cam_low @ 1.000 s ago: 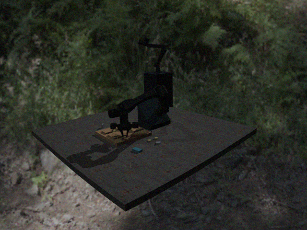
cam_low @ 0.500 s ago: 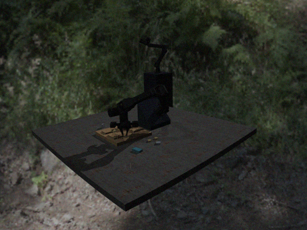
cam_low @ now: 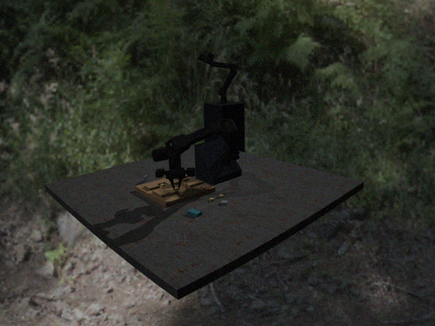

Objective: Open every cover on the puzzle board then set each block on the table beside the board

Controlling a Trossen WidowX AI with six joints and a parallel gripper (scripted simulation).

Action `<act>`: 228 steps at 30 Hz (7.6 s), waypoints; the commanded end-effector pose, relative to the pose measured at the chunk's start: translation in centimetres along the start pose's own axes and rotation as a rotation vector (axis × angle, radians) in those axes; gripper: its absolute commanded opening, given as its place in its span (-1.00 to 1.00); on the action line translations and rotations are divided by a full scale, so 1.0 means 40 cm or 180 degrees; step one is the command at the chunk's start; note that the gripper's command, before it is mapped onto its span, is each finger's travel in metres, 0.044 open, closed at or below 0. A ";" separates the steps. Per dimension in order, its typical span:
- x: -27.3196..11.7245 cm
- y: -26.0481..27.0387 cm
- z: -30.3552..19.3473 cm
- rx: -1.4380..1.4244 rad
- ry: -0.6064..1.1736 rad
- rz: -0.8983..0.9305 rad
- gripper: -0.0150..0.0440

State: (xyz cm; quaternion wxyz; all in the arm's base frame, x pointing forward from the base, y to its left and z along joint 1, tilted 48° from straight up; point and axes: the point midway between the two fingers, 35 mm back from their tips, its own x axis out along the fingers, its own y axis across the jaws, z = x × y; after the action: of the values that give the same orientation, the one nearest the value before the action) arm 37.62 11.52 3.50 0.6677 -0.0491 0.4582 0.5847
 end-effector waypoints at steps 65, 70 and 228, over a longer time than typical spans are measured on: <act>-0.203 -0.176 -0.263 0.0019 0.0094 -0.0121 -0.22; -0.206 -0.195 -0.308 0.0021 0.0102 -0.0125 -0.22; -0.068 -0.274 -0.765 0.0003 0.0047 -0.0051 1.00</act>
State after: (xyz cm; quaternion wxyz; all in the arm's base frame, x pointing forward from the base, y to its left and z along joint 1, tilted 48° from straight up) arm 29.69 -11.31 -18.49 0.6686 -0.0506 0.4644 0.5786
